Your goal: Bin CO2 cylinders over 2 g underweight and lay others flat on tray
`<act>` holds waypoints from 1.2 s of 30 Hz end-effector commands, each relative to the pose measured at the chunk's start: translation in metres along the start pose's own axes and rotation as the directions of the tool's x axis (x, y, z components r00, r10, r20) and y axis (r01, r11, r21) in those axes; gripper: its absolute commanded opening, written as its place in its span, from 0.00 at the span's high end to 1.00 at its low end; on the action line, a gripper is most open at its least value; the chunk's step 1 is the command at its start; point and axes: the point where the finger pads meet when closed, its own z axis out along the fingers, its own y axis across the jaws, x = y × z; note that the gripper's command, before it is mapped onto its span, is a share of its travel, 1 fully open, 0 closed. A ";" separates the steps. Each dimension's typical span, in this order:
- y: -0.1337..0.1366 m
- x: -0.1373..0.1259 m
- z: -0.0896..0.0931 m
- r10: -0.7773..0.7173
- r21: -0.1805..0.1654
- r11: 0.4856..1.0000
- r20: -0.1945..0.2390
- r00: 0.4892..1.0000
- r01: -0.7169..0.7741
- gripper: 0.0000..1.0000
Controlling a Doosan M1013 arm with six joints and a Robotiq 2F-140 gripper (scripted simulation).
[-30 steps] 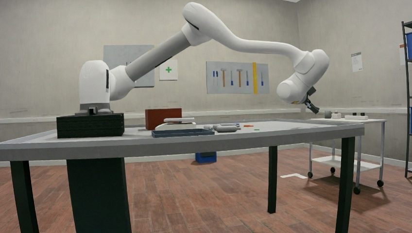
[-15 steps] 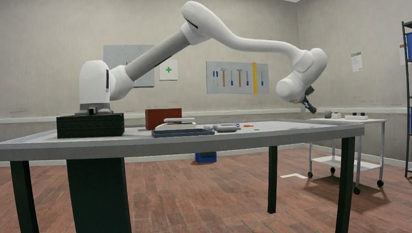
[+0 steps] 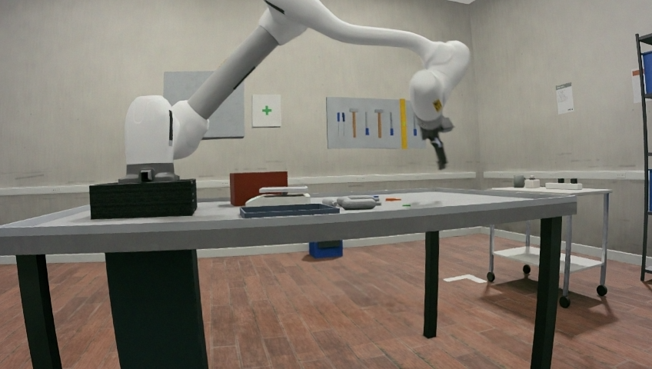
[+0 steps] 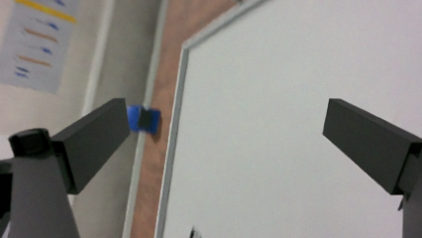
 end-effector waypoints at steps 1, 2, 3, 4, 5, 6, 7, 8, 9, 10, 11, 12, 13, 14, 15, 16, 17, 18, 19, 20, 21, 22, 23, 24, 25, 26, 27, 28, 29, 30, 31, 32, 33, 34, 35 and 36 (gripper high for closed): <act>-0.033 -0.061 -0.012 0.046 -0.098 0.995 0.139 0.989 -0.032 0.00; -0.039 -0.074 -0.014 0.046 -0.098 0.995 0.139 0.989 -0.032 0.00; -0.042 -0.089 -0.020 0.070 -0.160 0.986 0.198 0.978 -0.038 0.00; -0.049 -0.103 -0.023 0.070 -0.160 0.986 0.198 0.978 -0.038 0.00; -0.054 -0.117 -0.027 0.070 -0.160 0.986 0.198 0.978 -0.038 0.00; -0.056 -0.131 -0.034 0.096 -0.228 0.973 0.250 0.964 -0.038 0.00; -0.062 -0.145 -0.038 0.096 -0.228 0.973 0.250 0.964 -0.038 0.00; -0.067 -0.159 -0.042 0.096 -0.228 0.973 0.250 0.964 -0.038 0.00; -0.068 -0.173 -0.051 0.121 -0.297 0.954 0.292 0.949 -0.031 0.00; -0.073 -0.187 -0.056 0.121 -0.297 0.954 0.292 0.949 -0.031 0.00; -0.073 -0.187 -0.056 0.121 -0.297 0.954 0.292 0.949 -0.031 0.00; -0.073 -0.187 -0.056 0.121 -0.297 0.954 0.292 0.949 -0.031 0.00; -0.080 -0.223 -0.074 0.146 -0.367 0.930 0.325 0.934 -0.018 0.00; -0.082 -0.232 -0.078 0.146 -0.367 0.930 0.325 0.934 -0.018 0.00; -0.081 -0.245 -0.088 0.169 -0.435 0.901 0.349 0.922 -0.001 0.00; -0.084 -0.259 -0.095 0.169 -0.435 0.901 0.349 0.922 -0.001 0.00; -0.084 -0.272 -0.105 0.189 -0.498 0.867 0.364 0.912 0.019 0.00; -0.086 -0.285 -0.112 0.189 -0.498 0.867 0.364 0.912 0.019 0.00; -0.088 -0.298 -0.120 0.189 -0.498 0.867 0.364 0.912 0.019 0.00; -0.087 -0.310 -0.131 0.205 -0.556 0.830 0.372 0.905 0.041 0.00; -0.089 -0.323 -0.139 0.205 -0.556 0.830 0.372 0.905 0.041 0.00; -0.088 -0.335 -0.150 0.216 -0.608 0.792 0.375 0.901 0.063 0.00; -0.089 -0.348 -0.159 0.216 -0.608 0.792 0.375 0.901 0.063 0.00; -0.087 -0.359 -0.170 0.224 -0.652 0.753 0.374 0.900 0.083 0.00; -0.088 -0.371 -0.180 0.224 -0.652 0.753 0.374 0.900 0.083 0.00; -0.086 -0.382 -0.191 0.228 -0.691 0.716 0.370 0.901 0.102 0.00; -0.087 -0.394 -0.201 0.228 -0.691 0.716 0.370 0.901 0.102 0.00; -0.087 -0.394 -0.201 0.228 -0.691 0.716 0.370 0.901 0.102 0.00; -0.087 -0.394 -0.201 0.228 -0.691 0.716 0.370 0.901 0.102 0.00; -0.085 -0.424 -0.230 0.229 -0.722 0.682 0.364 0.903 0.118 0.00; -0.083 -0.430 -0.238 0.228 -0.748 0.651 0.358 0.905 0.132 0.00; -0.081 -0.440 -0.249 0.226 -0.768 0.624 0.353 0.908 0.143 0.00; -0.079 -0.451 -0.261 0.223 -0.784 0.603 0.347 0.911 0.152 0.00; -0.078 -0.460 -0.273 0.220 -0.795 0.586 0.343 0.913 0.158 0.00; -0.076 -0.470 -0.285 0.217 -0.803 0.574 0.340 0.915 0.162 0.00; -0.075 -0.479 -0.296 0.217 -0.808 0.566 0.339 0.915 0.165 0.00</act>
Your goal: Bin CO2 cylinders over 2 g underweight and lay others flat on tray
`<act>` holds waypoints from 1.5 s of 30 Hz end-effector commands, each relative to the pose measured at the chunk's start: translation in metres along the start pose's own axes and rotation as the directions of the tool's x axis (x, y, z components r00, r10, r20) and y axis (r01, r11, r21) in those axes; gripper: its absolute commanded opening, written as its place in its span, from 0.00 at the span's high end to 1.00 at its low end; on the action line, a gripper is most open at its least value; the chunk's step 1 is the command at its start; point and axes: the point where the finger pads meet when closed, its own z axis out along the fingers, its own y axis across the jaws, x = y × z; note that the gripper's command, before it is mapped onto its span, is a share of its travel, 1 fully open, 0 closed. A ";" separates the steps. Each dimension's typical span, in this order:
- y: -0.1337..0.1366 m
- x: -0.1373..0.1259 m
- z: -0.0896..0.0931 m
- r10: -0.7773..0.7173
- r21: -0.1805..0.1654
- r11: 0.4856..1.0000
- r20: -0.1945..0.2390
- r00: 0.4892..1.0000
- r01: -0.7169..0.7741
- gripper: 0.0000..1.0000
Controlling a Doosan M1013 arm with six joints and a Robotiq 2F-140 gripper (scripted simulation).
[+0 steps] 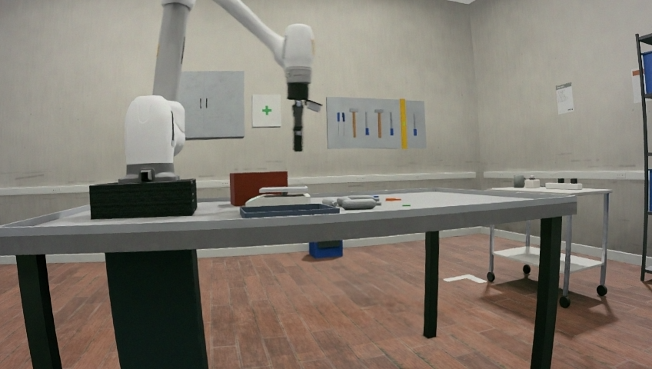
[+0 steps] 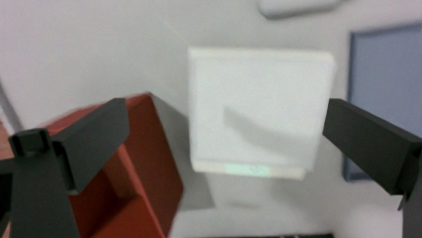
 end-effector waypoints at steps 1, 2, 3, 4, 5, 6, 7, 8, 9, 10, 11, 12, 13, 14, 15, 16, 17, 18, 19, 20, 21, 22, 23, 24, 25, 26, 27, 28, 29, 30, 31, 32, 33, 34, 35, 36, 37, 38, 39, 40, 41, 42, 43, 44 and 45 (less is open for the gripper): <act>0.030 -0.046 -0.009 0.014 -0.090 0.996 -0.023 1.000 -0.016 0.00; 0.030 -0.047 -0.009 0.014 -0.092 0.996 -0.023 1.000 -0.016 0.00; 0.030 -0.047 -0.009 0.014 -0.092 0.996 -0.023 1.000 -0.016 0.00; 0.030 -0.047 -0.009 0.014 -0.092 0.996 -0.023 1.000 -0.016 0.00; 0.030 -0.047 -0.009 0.014 -0.092 0.996 -0.023 1.000 -0.016 0.00; 0.030 -0.047 -0.009 0.014 -0.092 0.996 -0.023 1.000 -0.017 0.00; 0.031 -0.047 -0.009 0.015 -0.092 0.996 -0.023 1.000 -0.017 0.00; 0.031 -0.047 -0.009 0.016 -0.092 0.996 -0.023 1.000 -0.018 0.00; 0.031 -0.047 -0.009 0.016 -0.092 0.996 -0.023 1.000 -0.018 0.00; 0.031 -0.047 -0.009 0.016 -0.092 0.996 -0.023 1.000 -0.018 0.00; 0.031 -0.044 -0.011 0.015 -0.092 0.996 -0.028 1.000 -0.018 0.00; 0.030 -0.044 -0.011 0.016 -0.091 0.996 -0.027 1.000 -0.018 0.00; 0.030 -0.044 -0.011 0.017 -0.090 0.996 -0.027 1.000 -0.019 0.00; 0.030 -0.044 -0.011 0.017 -0.090 0.996 -0.027 1.000 -0.019 0.00; 0.030 -0.044 -0.011 0.016 -0.090 0.996 -0.027 1.000 -0.019 0.00; 0.031 -0.041 -0.012 0.016 -0.090 0.996 -0.027 1.000 -0.018 0.69; 0.036 -0.032 -0.013 0.015 -0.090 0.996 -0.023 1.000 -0.017 0.69; 0.044 -0.011 -0.016 0.020 -0.090 0.996 -0.023 1.000 -0.022 0.69; 0.059 0.020 -0.021 0.027 -0.090 0.996 -0.024 0.999 -0.029 0.69; 0.068 0.032 -0.022 0.037 -0.089 0.995 -0.025 0.999 -0.039 0.69; 0.077 0.044 -0.023 0.047 -0.088 0.995 -0.026 0.999 -0.049 0.69; 0.087 0.057 -0.024 0.057 -0.088 0.994 -0.026 0.998 -0.059 0.69; 0.098 0.069 -0.025 0.064 -0.088 0.994 -0.027 0.998 -0.066 0.69; 0.108 0.081 -0.026 0.069 -0.088 0.994 -0.028 0.997 -0.071 0.69; 0.118 0.093 -0.027 0.071 -0.088 0.993 -0.028 0.997 -0.073 0.69; 0.118 0.093 -0.027 0.071 -0.088 0.993 -0.028 0.997 -0.073 0.69; 0.118 0.093 -0.027 0.071 -0.088 0.993 -0.028 0.997 -0.073 0.69; 0.145 0.127 -0.028 0.072 -0.087 0.993 -0.028 0.997 -0.074 0.69; 0.151 0.135 -0.029 0.072 -0.087 0.993 -0.028 0.997 -0.074 0.69; 0.160 0.148 -0.029 0.072 -0.086 0.993 -0.028 0.997 -0.074 0.69; 0.170 0.161 -0.030 0.072 -0.086 0.993 -0.028 0.997 -0.075 0.69; 0.180 0.173 -0.029 0.072 -0.086 0.993 -0.028 0.997 -0.075 0.69; 0.187 0.182 -0.028 0.072 -0.086 0.993 -0.028 0.997 -0.075 0.69; 0.187 0.182 -0.027 0.072 -0.086 0.993 -0.028 0.997 -0.075 0.69; 0.187 0.182 -0.025 0.072 -0.086 0.993 -0.028 0.997 -0.075 0.69; 0.188 0.182 -0.023 0.072 -0.086 0.993 -0.028 0.997 -0.075 0.69; 0.188 0.182 -0.020 0.072 -0.086 0.993 -0.028 0.997 -0.075 0.69; 0.188 0.185 -0.017 0.072 -0.087 0.993 -0.035 0.997 -0.074 0.69; 0.189 0.185 -0.014 0.071 -0.087 0.993 -0.037 0.997 -0.074 0.69; 0.188 0.182 -0.008 0.071 -0.087 0.993 -0.031 0.997 -0.074 0.69; 0.188 0.181 -0.002 0.070 -0.087 0.994 -0.029 0.997 -0.073 0.69; 0.188 0.181 0.002 0.070 -0.087 0.994 -0.028 0.997 -0.072 0.69; 0.188 0.181 0.002 0.070 -0.087 0.994 -0.028 0.997 -0.072 0.69; 0.188 0.181 0.002 0.070 -0.087 0.994 -0.028 0.997 -0.072 0.69; 0.189 0.181 0.007 0.071 -0.087 0.993 -0.029 0.997 -0.074 0.69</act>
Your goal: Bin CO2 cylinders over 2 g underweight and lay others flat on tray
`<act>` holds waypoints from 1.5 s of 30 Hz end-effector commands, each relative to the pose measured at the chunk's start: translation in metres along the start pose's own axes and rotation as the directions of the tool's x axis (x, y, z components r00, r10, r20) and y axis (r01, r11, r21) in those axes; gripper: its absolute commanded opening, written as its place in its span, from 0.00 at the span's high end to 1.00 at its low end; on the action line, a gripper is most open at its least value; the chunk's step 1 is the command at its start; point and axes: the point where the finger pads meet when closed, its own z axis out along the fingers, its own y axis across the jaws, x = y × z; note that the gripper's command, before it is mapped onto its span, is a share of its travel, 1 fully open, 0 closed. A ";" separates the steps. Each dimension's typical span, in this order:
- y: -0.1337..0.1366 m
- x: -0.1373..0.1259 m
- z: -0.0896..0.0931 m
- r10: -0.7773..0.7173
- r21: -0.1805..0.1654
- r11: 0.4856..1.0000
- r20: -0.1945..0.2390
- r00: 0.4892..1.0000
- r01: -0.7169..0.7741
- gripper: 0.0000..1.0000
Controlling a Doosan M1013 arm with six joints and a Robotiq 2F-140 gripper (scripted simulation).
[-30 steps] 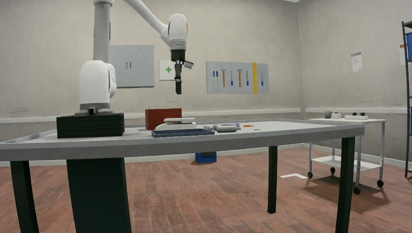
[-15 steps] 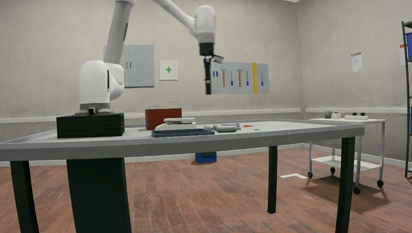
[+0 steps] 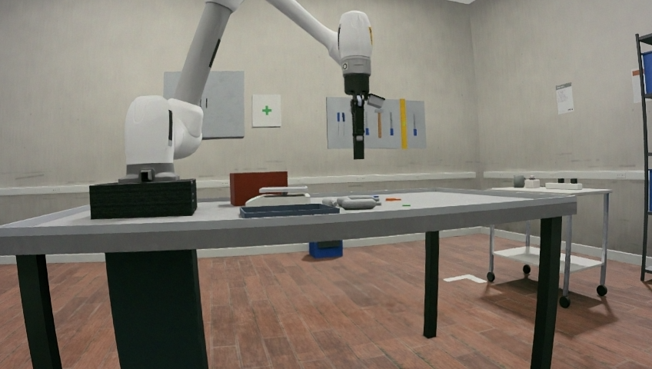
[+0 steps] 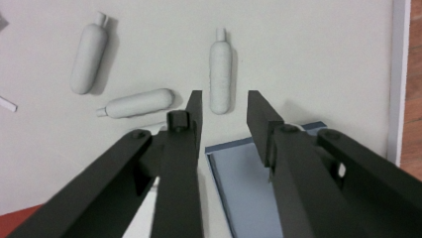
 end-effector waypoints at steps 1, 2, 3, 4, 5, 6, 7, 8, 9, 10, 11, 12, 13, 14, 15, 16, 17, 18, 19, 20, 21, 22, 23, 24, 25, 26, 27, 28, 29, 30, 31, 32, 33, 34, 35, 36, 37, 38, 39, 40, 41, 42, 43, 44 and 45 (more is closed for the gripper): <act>0.001 0.002 0.016 -0.003 0.000 1.000 -0.005 1.000 0.003 0.69; 0.001 0.002 0.021 -0.003 0.000 1.000 -0.005 1.000 0.003 0.69; 0.001 0.002 0.027 -0.003 0.000 1.000 -0.005 1.000 0.003 0.69; 0.001 0.002 0.032 -0.002 0.000 1.000 -0.005 1.000 0.002 0.69; 0.002 0.002 0.038 -0.002 0.000 1.000 -0.005 1.000 0.002 0.69; 0.002 0.002 0.044 -0.002 -0.001 1.000 -0.005 1.000 0.002 0.69; 0.002 0.002 0.050 -0.002 -0.001 1.000 -0.005 1.000 0.002 0.69; 0.002 0.003 0.056 -0.002 -0.001 1.000 -0.005 1.000 0.002 0.69; 0.002 0.003 0.061 -0.002 -0.001 1.000 -0.005 1.000 0.002 0.69; 0.002 0.003 0.067 -0.002 -0.001 1.000 -0.005 1.000 0.002 0.69; 0.002 0.003 0.072 -0.002 -0.001 1.000 -0.005 1.000 0.002 0.69; 0.002 0.003 0.077 -0.002 -0.001 1.000 -0.005 1.000 0.002 0.69; 0.002 0.003 0.082 -0.002 -0.002 1.000 -0.005 1.000 0.002 0.69; 0.002 0.003 0.087 -0.002 -0.002 1.000 -0.005 1.000 0.002 0.69; 0.002 0.003 0.087 -0.002 -0.002 1.000 -0.005 1.000 0.002 0.69; 0.002 0.003 0.087 -0.002 -0.002 1.000 -0.005 1.000 0.002 0.69; 0.002 0.003 0.091 -0.002 -0.001 1.000 -0.005 1.000 0.002 0.69; 0.002 0.003 0.095 -0.002 -0.001 1.000 -0.005 1.000 0.002 0.69; 0.002 0.003 0.099 -0.002 -0.001 1.000 -0.005 1.000 0.002 0.69; 0.002 0.003 0.102 -0.002 -0.002 1.000 -0.005 1.000 0.002 0.69; 0.002 0.003 0.105 -0.002 -0.002 1.000 -0.005 1.000 0.002 0.69; 0.002 0.003 0.108 -0.002 -0.002 1.000 -0.005 1.000 0.002 0.69; 0.002 0.003 0.110 -0.002 -0.002 1.000 -0.005 1.000 0.002 0.69; 0.002 0.003 0.112 -0.001 -0.001 1.000 -0.005 1.000 0.001 0.69; 0.002 0.004 0.113 -0.001 -0.002 1.000 -0.006 1.000 0.001 0.69; 0.002 0.004 0.114 -0.001 -0.002 1.000 -0.007 1.000 0.001 0.69; 0.002 0.004 0.115 -0.001 -0.002 1.000 -0.007 1.000 0.001 0.69; 0.002 0.005 0.115 -0.001 -0.002 1.000 -0.008 1.000 0.001 0.69; 0.002 0.005 0.116 -0.001 -0.002 1.000 -0.008 1.000 0.001 0.69; 0.002 0.005 0.116 -0.001 -0.002 1.000 -0.008 1.000 0.001 0.69; 0.002 0.005 0.116 -0.001 -0.002 1.000 -0.008 1.000 0.001 0.69; 0.002 0.005 0.116 -0.001 -0.002 1.000 -0.008 1.000 0.001 0.69; 0.002 0.005 0.116 -0.001 -0.002 1.000 -0.008 1.000 0.001 0.69; 0.002 0.005 0.115 -0.001 -0.002 1.000 -0.010 1.000 0.001 0.69; 0.002 0.005 0.114 -0.001 -0.002 1.000 -0.010 1.000 0.001 0.69; 0.002 0.005 0.115 -0.001 -0.002 1.000 -0.010 1.000 0.001 0.69; 0.002 0.005 0.115 -0.001 -0.002 1.000 -0.010 1.000 0.001 0.69; 0.002 0.005 0.115 -0.001 -0.002 1.000 -0.010 1.000 0.001 0.69; 0.002 0.005 0.115 -0.001 -0.002 1.000 -0.010 1.000 0.001 0.69; 0.002 0.005 0.115 -0.001 -0.002 1.000 -0.010 1.000 0.001 0.69; 0.002 0.005 0.115 -0.001 -0.002 1.000 -0.009 1.000 0.001 0.69; 0.002 0.005 0.116 -0.001 -0.002 1.000 -0.009 1.000 0.001 0.69; 0.002 0.005 0.116 -0.001 -0.002 1.000 -0.009 1.000 0.001 0.69; 0.002 0.005 0.117 -0.001 -0.002 1.000 -0.008 1.000 0.001 0.69; 0.002 0.005 0.117 -0.001 -0.002 1.000 -0.008 1.000 0.001 0.69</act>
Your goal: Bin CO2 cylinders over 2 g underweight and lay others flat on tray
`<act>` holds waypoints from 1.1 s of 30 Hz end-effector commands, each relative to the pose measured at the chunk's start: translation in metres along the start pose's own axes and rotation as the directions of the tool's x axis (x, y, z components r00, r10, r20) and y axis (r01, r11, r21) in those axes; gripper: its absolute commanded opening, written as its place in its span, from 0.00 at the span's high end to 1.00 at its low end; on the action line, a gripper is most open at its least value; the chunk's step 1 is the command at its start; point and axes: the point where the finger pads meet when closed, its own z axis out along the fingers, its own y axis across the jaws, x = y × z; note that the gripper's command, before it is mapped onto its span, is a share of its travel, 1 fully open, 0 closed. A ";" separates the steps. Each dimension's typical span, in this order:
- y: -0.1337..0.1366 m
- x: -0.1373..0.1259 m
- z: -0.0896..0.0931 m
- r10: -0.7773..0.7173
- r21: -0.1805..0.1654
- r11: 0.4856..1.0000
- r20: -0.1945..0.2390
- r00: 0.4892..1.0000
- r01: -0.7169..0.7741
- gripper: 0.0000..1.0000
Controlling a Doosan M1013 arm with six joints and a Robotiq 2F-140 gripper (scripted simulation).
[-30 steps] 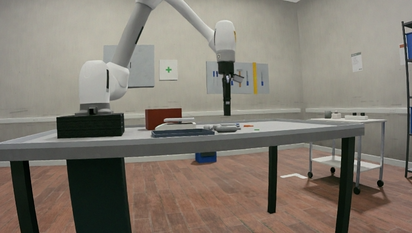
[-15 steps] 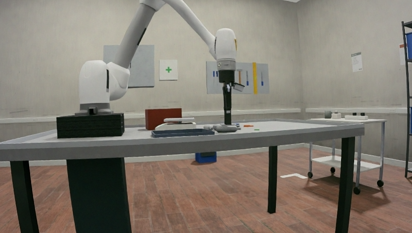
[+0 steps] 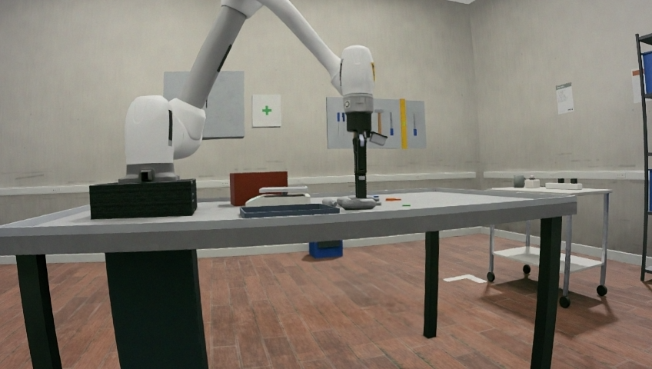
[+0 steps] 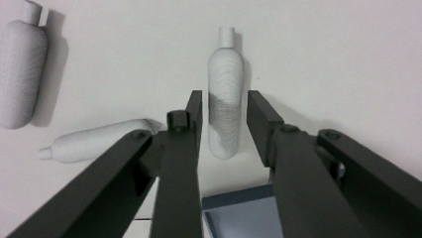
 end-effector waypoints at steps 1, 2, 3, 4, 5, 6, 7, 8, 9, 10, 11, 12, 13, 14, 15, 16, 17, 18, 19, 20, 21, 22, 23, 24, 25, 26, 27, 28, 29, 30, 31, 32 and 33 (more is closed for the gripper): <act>0.002 0.001 0.004 0.000 -0.002 1.000 -0.004 1.000 0.000 0.69; 0.002 0.001 0.004 0.000 -0.002 1.000 -0.004 1.000 0.000 0.69; 0.002 0.001 0.005 0.000 -0.002 1.000 -0.004 1.000 0.000 0.69; 0.002 0.001 0.005 0.000 -0.002 1.000 -0.004 1.000 0.000 0.69; 0.002 0.001 0.005 0.000 -0.002 1.000 -0.004 1.000 0.000 0.69; 0.002 0.001 0.004 0.000 -0.002 1.000 -0.005 1.000 0.000 0.69; 0.002 0.001 0.005 0.000 -0.002 1.000 -0.005 1.000 0.000 0.69; 0.002 0.001 0.006 0.000 -0.002 1.000 -0.004 1.000 0.000 0.69; 0.002 0.001 0.007 0.000 -0.002 1.000 -0.003 1.000 0.000 0.69; 0.002 0.000 0.008 0.000 -0.002 1.000 -0.003 1.000 0.000 0.69; 0.002 0.000 0.009 0.000 -0.002 1.000 -0.003 1.000 0.000 0.69; 0.002 0.001 0.009 0.000 -0.002 1.000 -0.003 1.000 0.000 0.69; 0.002 0.001 0.010 0.000 -0.002 1.000 -0.003 1.000 -0.001 0.69; 0.002 0.001 0.011 0.001 -0.002 1.000 -0.003 1.000 -0.001 0.69; 0.002 0.001 0.012 0.001 -0.002 1.000 -0.003 1.000 -0.001 0.69; 0.002 0.000 0.013 0.001 -0.002 1.000 -0.003 1.000 -0.001 0.69; 0.002 0.000 0.014 0.001 -0.002 1.000 -0.003 1.000 -0.001 0.69; 0.002 0.000 0.015 0.001 -0.002 1.000 -0.003 1.000 -0.001 0.69; 0.002 0.000 0.016 0.001 -0.002 1.000 -0.003 1.000 -0.001 0.69; 0.002 0.000 0.016 0.001 -0.002 1.000 -0.003 1.000 -0.001 0.69; 0.002 0.000 0.016 0.001 -0.002 1.000 -0.003 1.000 -0.001 0.69; 0.002 0.000 0.016 0.001 -0.002 1.000 -0.003 1.000 -0.001 0.69; 0.002 0.001 0.017 0.001 -0.002 1.000 -0.004 1.000 -0.001 0.69; 0.002 0.001 0.018 0.001 -0.002 1.000 -0.004 1.000 -0.001 0.69; 0.002 0.001 0.019 0.001 -0.002 1.000 -0.003 1.000 -0.001 0.69; 0.002 0.000 0.020 0.001 -0.002 1.000 -0.003 1.000 -0.001 0.69; 0.002 0.000 0.021 0.001 -0.002 1.000 -0.003 1.000 -0.001 0.69; 0.002 0.000 0.022 0.001 -0.002 1.000 -0.003 1.000 -0.001 0.69; 0.002 0.001 0.023 0.001 -0.002 1.000 -0.003 1.000 -0.001 0.69; 0.002 0.001 0.024 0.001 -0.002 1.000 -0.003 1.000 -0.001 0.69; 0.002 0.001 0.024 0.001 -0.002 1.000 -0.003 1.000 -0.001 0.69; 0.002 0.001 0.025 0.001 -0.002 1.000 -0.003 1.000 -0.001 0.69; 0.002 0.001 0.026 0.001 -0.002 1.000 -0.003 1.000 -0.001 0.69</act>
